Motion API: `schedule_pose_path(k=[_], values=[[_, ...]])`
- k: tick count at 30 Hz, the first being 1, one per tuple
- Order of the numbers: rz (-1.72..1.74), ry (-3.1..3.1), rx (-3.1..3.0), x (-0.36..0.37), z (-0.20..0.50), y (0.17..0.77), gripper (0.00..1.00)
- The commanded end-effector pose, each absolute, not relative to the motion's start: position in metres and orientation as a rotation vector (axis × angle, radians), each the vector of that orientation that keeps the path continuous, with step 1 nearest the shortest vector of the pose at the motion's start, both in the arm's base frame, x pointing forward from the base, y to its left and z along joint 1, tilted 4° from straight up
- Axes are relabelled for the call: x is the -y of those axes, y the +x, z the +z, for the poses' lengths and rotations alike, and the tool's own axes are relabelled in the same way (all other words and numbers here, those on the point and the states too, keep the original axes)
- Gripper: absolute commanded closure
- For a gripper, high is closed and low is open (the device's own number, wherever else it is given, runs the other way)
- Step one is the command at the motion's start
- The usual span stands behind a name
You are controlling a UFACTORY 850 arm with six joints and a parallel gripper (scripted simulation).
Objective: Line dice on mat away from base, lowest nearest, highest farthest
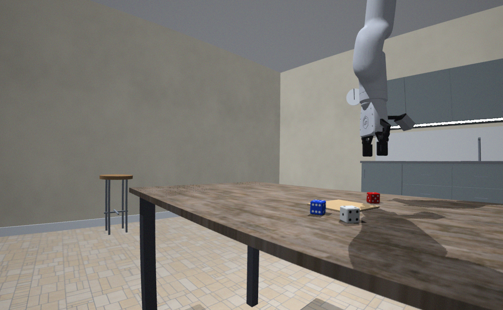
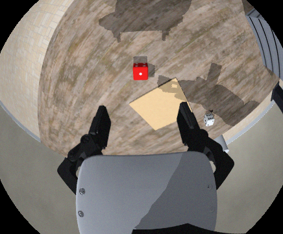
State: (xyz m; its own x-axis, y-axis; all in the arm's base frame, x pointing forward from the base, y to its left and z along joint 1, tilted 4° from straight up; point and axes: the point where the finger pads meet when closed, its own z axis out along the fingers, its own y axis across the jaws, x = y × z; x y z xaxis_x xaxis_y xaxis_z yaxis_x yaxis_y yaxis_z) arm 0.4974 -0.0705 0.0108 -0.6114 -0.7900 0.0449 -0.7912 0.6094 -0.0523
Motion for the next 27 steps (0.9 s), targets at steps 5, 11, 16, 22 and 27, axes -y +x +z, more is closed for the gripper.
schedule_pose_path(k=[5, 11, 16, 22, 27], values=[[0.103, 1.718, 2.598, 0.072, 0.004, 0.499, 0.0], [0.1, 1.95, 2.42, 0.072, -0.002, 0.499, 0.0], [0.096, 2.135, 2.251, 0.073, -0.007, 0.499, 0.0], [0.091, 2.314, 2.06, 0.073, -0.012, 0.499, 0.0], [0.086, 2.461, 1.876, 0.074, -0.016, 0.499, 0.0]])
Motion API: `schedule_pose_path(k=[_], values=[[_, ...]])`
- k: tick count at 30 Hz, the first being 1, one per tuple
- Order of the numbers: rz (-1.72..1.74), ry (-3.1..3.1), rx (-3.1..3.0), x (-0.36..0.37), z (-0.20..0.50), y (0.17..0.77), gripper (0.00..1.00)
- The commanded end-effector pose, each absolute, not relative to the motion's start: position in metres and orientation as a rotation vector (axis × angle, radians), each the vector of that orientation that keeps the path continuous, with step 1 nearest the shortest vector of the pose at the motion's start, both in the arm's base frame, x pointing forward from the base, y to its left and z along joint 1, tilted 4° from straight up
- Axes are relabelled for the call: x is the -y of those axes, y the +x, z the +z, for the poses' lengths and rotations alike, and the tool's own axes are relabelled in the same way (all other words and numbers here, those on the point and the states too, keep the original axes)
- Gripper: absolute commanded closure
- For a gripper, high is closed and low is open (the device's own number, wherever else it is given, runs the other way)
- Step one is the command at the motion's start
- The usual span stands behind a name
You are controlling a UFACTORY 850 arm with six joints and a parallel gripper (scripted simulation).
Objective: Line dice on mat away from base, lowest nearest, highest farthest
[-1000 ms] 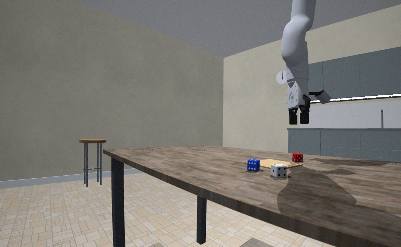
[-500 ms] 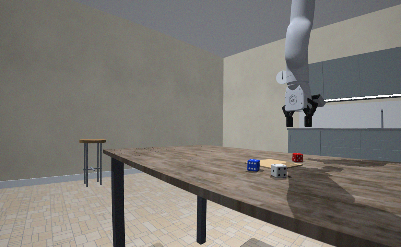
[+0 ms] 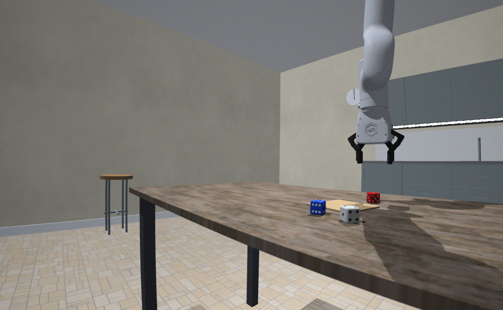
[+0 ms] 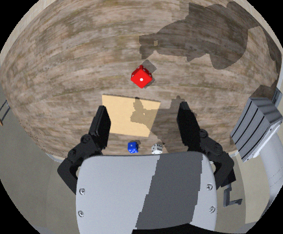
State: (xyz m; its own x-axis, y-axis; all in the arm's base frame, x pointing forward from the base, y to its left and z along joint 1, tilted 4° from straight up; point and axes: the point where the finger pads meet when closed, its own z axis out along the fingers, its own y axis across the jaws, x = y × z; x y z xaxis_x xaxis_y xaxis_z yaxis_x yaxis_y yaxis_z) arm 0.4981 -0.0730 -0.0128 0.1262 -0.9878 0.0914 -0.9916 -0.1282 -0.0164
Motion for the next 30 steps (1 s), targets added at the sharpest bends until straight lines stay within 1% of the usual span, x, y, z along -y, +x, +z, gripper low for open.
schedule_pose_path(k=[1, 6, 9, 11, 20, 26, 27, 30], values=[[0.085, 2.479, 1.85, 0.074, -0.017, 0.499, 0.0], [0.078, 2.625, 1.63, 0.074, -0.022, 0.499, 0.0], [0.077, 2.632, 1.617, 0.074, -0.022, 0.499, 0.0], [0.072, 2.729, 1.443, 0.074, -0.026, 0.499, 0.0], [0.059, 2.885, 1.087, 0.074, -0.034, 0.499, 0.0], [0.058, 2.901, 1.043, 0.074, -0.035, 0.499, 0.0], [0.058, 2.901, 1.043, 0.074, -0.035, 0.499, 0.53], [0.058, 2.901, 1.043, 0.074, -0.035, 0.499, 0.53]])
